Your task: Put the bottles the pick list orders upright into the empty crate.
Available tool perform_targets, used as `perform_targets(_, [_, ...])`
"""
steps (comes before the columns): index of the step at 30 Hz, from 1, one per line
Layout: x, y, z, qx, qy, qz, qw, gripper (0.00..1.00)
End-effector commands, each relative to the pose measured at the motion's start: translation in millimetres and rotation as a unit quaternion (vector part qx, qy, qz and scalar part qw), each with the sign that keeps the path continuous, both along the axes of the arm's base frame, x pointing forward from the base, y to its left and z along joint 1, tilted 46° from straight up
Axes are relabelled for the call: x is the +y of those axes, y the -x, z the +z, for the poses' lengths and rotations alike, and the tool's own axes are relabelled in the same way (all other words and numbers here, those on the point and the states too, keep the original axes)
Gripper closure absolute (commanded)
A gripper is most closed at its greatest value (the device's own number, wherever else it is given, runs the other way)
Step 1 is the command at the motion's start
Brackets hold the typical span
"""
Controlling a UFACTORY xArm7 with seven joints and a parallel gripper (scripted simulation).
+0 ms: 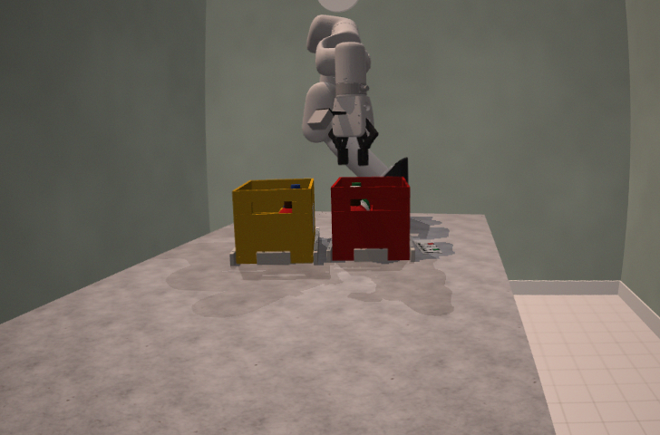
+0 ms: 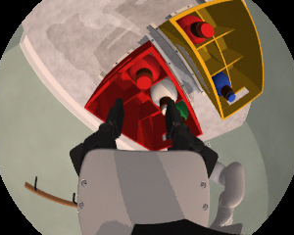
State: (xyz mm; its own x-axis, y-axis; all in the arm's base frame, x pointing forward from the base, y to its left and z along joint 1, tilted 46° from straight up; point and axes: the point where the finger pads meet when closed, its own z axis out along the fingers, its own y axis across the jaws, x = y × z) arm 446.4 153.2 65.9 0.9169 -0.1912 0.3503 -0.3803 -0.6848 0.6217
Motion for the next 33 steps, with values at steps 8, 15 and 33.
perform_targets(8, [1.9,-0.7,0.8,-0.001,-0.001,0.002,1.0,0.35])
perform_targets(15, [1.9,-0.7,0.8,-0.001,-0.001,0.002,1.0,0.35])
perform_targets(33, [61.1,41.5,-26.0,-0.001,-0.001,0.002,1.0,0.35])
